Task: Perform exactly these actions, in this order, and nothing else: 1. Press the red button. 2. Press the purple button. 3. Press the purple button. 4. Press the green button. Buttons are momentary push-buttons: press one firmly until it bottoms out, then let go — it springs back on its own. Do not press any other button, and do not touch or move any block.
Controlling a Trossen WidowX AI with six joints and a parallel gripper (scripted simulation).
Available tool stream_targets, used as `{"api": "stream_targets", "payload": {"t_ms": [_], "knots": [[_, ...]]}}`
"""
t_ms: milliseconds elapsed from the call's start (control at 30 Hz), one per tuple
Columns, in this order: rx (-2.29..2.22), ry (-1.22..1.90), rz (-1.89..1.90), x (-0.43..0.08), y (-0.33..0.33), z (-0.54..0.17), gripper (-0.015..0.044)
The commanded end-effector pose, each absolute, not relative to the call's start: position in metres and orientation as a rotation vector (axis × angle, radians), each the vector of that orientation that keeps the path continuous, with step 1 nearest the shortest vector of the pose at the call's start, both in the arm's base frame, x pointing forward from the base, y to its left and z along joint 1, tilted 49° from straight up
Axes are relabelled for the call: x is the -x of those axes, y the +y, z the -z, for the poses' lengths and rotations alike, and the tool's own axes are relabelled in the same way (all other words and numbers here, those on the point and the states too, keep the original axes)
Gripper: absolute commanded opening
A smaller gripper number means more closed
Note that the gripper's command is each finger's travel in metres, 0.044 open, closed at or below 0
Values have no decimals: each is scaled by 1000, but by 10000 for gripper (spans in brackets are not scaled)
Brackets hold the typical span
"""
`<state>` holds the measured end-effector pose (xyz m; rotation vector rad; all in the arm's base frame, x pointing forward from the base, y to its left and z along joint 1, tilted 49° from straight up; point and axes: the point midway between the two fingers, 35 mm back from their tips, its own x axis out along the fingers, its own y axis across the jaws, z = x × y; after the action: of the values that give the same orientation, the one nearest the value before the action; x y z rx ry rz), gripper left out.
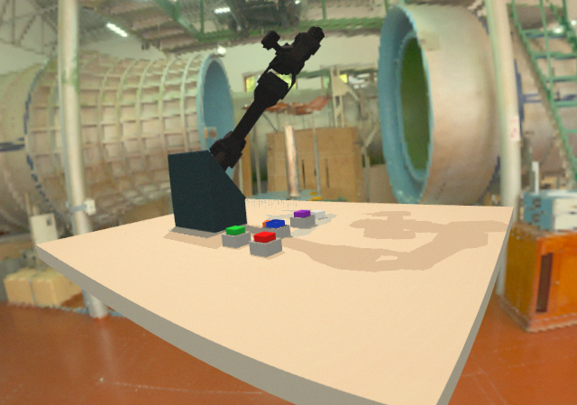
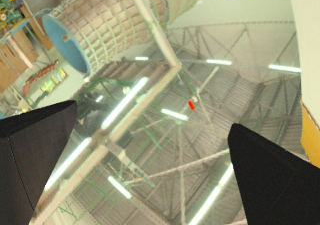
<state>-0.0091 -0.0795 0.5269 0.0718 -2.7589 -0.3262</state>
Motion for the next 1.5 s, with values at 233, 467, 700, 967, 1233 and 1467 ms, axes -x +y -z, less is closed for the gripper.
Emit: {"api": "stream_targets", "payload": {"t_ms": [233, 467, 700, 967, 1233, 1467], "knots": [[342, -2947, 656, 96, -17, -512, 400], [722, -3075, 1048, 138, 75, -491, 400], [1027, -3204, 1385, 132, 179, -456, 400], [1251, -3388, 1667, 66, 283, -399, 400], [1314, -3628, 1801, -46, 342, -328, 400], [1245, -3852, 1789, -159, 343, -257, 400]]}}
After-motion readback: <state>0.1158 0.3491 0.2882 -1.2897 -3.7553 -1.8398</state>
